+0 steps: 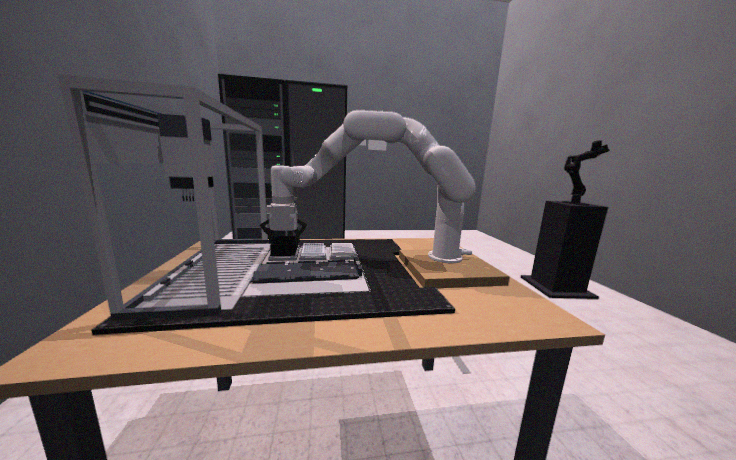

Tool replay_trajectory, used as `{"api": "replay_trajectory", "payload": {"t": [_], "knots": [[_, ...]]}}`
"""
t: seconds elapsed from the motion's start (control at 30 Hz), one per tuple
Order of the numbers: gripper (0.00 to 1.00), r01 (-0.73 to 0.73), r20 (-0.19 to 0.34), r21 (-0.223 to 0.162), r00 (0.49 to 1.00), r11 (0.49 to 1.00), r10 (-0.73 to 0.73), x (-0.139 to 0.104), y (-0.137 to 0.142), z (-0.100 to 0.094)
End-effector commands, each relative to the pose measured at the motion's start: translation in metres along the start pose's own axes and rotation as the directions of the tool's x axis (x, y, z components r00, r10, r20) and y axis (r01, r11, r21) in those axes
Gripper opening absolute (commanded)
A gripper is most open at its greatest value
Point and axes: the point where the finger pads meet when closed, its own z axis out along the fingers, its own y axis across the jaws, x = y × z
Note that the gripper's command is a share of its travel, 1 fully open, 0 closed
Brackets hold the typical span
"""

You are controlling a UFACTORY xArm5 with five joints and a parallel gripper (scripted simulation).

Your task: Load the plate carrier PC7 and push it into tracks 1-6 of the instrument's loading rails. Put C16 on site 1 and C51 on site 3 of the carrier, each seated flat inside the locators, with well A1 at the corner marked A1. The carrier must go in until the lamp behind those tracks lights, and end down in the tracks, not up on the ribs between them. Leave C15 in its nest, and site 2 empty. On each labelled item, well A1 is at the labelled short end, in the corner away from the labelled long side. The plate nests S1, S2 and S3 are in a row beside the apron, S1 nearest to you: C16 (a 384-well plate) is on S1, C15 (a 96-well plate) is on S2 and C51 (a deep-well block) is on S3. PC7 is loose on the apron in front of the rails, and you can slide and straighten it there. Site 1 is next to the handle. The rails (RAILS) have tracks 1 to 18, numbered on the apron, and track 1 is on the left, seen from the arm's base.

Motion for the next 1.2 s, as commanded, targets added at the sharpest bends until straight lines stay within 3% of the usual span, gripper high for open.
{"api": "replay_trajectory", "payload": {"t": [0.0, 1.17], "knots": [[0.00, 0.000, 0.004, -0.004, 1.000, 1.000, 0.000, 0.000, 0.001, -0.004], [0.00, 0.000, 0.004, -0.004, 1.000, 1.000, 0.000, 0.000, 0.001, -0.024]]}}
